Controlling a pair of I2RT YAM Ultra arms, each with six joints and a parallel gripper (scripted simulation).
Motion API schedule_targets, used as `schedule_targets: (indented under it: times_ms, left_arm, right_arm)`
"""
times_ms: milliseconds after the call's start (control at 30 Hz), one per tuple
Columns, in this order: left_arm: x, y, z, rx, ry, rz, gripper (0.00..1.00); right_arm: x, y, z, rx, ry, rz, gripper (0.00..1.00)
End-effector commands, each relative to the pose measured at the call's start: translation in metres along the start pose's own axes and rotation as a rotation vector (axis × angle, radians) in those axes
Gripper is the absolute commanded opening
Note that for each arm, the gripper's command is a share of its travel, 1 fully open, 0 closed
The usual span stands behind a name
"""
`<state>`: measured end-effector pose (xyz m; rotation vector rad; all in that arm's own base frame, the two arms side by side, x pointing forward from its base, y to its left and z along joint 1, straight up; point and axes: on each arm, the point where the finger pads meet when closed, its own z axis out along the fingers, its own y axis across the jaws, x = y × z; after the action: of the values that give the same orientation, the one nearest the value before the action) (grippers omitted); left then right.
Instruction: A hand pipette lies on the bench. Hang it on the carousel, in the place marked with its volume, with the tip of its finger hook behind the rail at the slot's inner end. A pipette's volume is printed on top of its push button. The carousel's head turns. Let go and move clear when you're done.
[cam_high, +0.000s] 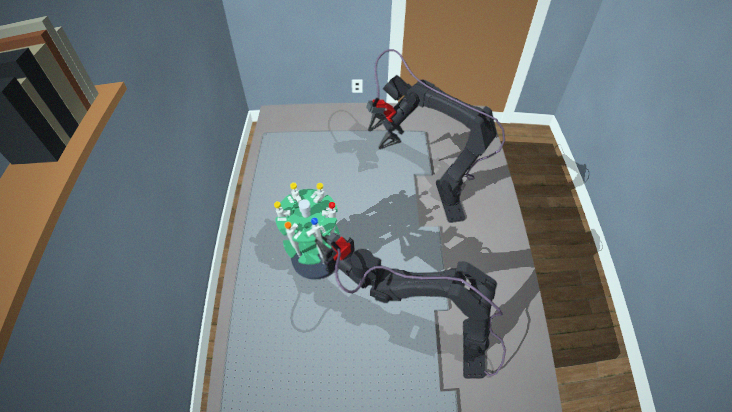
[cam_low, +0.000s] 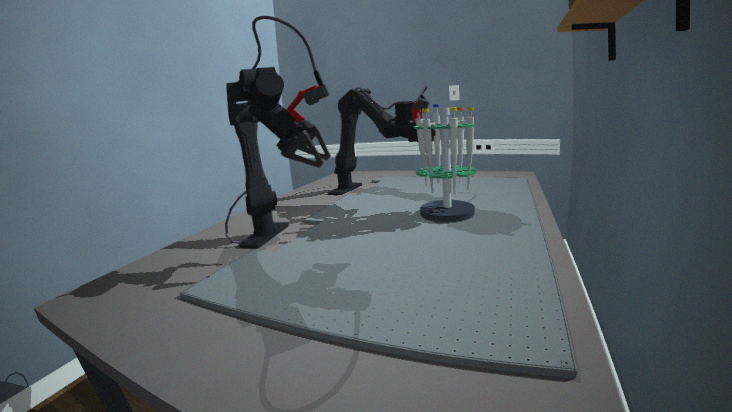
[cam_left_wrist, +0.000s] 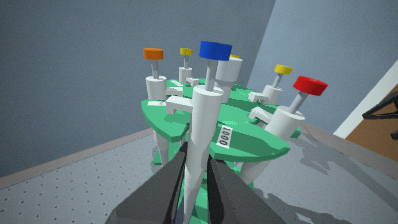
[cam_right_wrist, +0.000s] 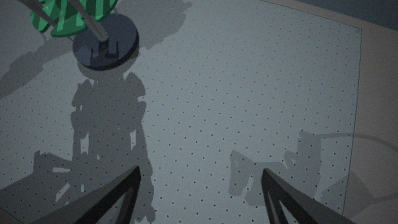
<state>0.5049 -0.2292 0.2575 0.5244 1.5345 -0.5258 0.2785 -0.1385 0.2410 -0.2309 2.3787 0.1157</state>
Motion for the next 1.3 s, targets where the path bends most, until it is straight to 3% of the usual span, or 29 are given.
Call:
schedule_targets:
  times_ms: [0,67,200,300,400,1267]
  left_arm:
    - [-0.036,-0.009,0.003,0.027,-0.079,0.031,0.12]
    - [-0.02,0.003,0.004,0.044,-0.047,0.021,0.12]
    - [-0.016,0.004,0.004,0.191,-0.031,0.017,0.12]
    - [-0.016,0.004,0.004,0.194,-0.031,0.017,0.12]
    - [-0.038,-0.008,0.001,0.212,-0.079,0.045,0.12]
    - [-0.037,-0.008,0.001,0.212,-0.079,0.044,0.12]
  right_arm:
    - [-0.011,-0.004,-0.006,0.015,-0.037,-0.022,1.0]
    - [-0.011,-0.004,-0.006,0.015,-0.037,-0.022,1.0]
    - [-0.011,-0.004,-0.006,0.015,-0.037,-0.022,1.0]
    - [-0.011,-0.004,-0.006,0.015,-0.037,-0.022,1.0]
    - [-0.011,-0.004,-0.006,0.015,-0.037,-0.022,1.0]
    - [-0.011,-0.004,-0.006,0.015,-0.037,-0.022,1.0]
